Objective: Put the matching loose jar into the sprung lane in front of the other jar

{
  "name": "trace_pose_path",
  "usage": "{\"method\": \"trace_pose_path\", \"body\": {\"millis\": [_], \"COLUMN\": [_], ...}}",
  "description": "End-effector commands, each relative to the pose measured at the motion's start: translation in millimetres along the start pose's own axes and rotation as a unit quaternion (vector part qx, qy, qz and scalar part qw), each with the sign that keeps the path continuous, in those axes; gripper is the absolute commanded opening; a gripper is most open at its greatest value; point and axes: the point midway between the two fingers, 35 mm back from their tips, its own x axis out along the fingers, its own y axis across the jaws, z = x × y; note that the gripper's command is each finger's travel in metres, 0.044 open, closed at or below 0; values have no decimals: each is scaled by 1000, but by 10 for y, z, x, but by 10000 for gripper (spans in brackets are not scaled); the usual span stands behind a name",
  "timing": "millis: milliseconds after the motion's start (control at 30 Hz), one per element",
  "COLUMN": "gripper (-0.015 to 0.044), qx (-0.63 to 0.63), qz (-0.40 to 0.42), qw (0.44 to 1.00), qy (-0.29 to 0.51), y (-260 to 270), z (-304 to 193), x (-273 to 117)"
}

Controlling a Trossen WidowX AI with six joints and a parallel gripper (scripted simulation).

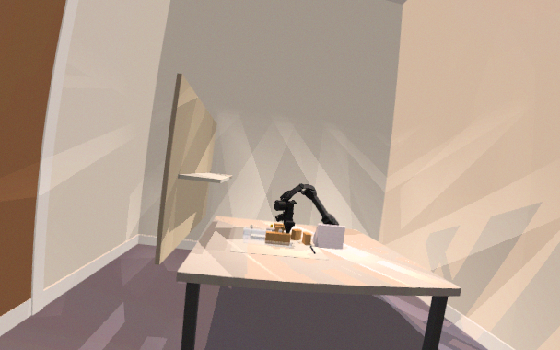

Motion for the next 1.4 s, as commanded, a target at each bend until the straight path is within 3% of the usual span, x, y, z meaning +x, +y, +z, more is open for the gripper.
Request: {"method": "trace_pose_path", "body": {"millis": [0, 1367], "gripper": [0, 0], "qx": [7, 7], "qz": [-1, -1], "qw": [1000, 1000], "qy": [-14, -14], "y": [-17, -24], "z": [105, 147], "x": [-48, -30]}}
